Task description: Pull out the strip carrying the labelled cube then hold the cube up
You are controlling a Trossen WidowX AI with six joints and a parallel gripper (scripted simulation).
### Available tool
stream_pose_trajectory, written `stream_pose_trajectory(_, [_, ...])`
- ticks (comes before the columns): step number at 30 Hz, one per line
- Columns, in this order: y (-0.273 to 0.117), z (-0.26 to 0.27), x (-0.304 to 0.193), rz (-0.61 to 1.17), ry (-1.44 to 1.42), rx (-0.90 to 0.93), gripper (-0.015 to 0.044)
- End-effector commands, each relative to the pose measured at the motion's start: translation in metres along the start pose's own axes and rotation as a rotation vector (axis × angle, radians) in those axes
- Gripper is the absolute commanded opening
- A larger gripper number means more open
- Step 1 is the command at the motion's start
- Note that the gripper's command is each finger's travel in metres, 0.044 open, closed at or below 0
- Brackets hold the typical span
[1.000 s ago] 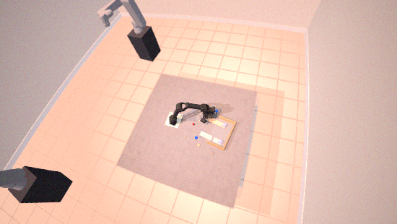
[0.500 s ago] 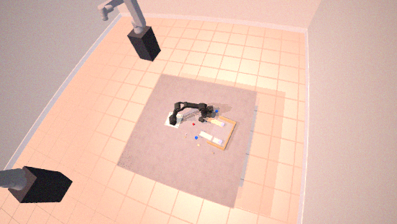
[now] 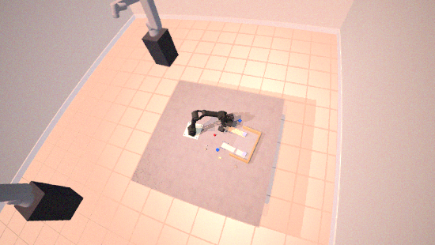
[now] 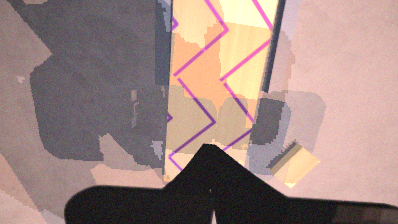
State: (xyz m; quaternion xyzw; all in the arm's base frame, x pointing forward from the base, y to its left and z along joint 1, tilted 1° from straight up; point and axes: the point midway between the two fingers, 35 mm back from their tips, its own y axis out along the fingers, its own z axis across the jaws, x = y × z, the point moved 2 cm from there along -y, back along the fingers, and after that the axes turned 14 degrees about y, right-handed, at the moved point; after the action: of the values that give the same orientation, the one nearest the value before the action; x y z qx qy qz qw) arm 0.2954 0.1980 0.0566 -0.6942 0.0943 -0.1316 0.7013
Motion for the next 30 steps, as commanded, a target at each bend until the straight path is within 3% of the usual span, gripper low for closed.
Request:
stream_pose_trajectory(1, [0.006, -0.005, -0.011, 0.021, 0.003, -0.016, 0.0])
stream_pose_trajectory(30, [0.006, -0.016, -0.054, 0.025, 0.003, -0.017, 0.0])
